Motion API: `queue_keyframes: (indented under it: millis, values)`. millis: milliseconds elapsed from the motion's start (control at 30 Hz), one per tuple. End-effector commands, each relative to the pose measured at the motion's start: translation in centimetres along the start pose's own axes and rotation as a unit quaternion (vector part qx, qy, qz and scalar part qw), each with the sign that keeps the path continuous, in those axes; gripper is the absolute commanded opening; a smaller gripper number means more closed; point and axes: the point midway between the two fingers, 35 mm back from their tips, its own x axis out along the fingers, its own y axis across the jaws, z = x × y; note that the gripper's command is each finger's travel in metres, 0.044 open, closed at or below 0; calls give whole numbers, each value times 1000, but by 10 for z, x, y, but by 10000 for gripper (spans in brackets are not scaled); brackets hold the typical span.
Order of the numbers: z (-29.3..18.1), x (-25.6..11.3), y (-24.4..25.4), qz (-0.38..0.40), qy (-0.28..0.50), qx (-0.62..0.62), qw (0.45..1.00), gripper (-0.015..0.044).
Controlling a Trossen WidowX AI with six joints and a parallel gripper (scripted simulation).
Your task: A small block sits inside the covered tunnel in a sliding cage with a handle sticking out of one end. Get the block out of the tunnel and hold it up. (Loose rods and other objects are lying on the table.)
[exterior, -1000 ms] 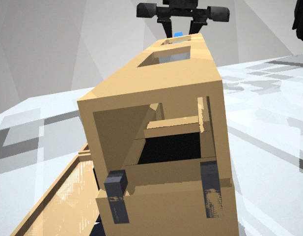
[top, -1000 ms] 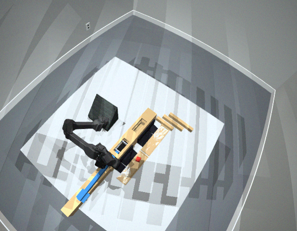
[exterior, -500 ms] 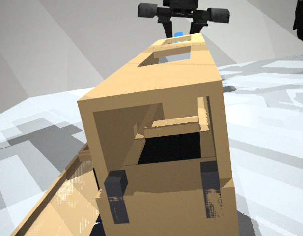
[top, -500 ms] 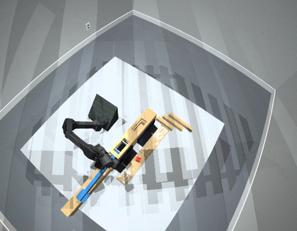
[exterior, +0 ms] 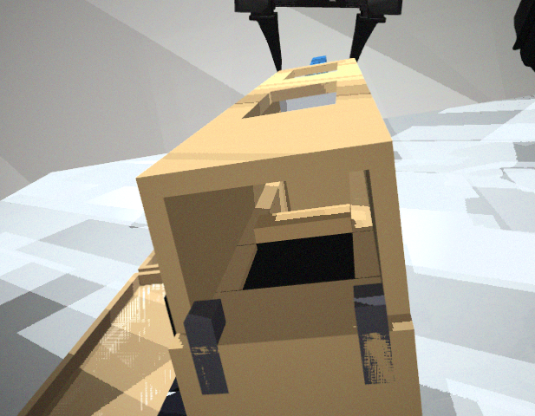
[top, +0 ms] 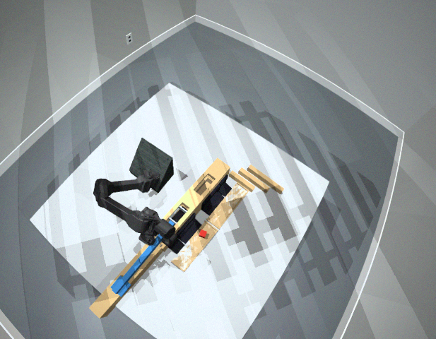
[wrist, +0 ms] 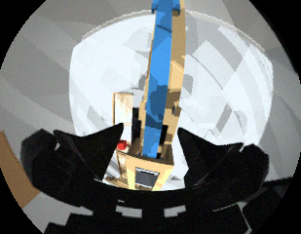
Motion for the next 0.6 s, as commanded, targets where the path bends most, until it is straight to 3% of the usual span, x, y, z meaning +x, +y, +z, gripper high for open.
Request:
queue_keyframes:
  millis: [0,67,367,567]
  values:
    - [-1,-2,2,6,2,0,1000,440]
    - [-5,-15,16,51,17,-9,998,440]
    - [6,-19,20,62,-7,-301,952,440]
    - [16,-18,16,46,-28,-546,836,440]
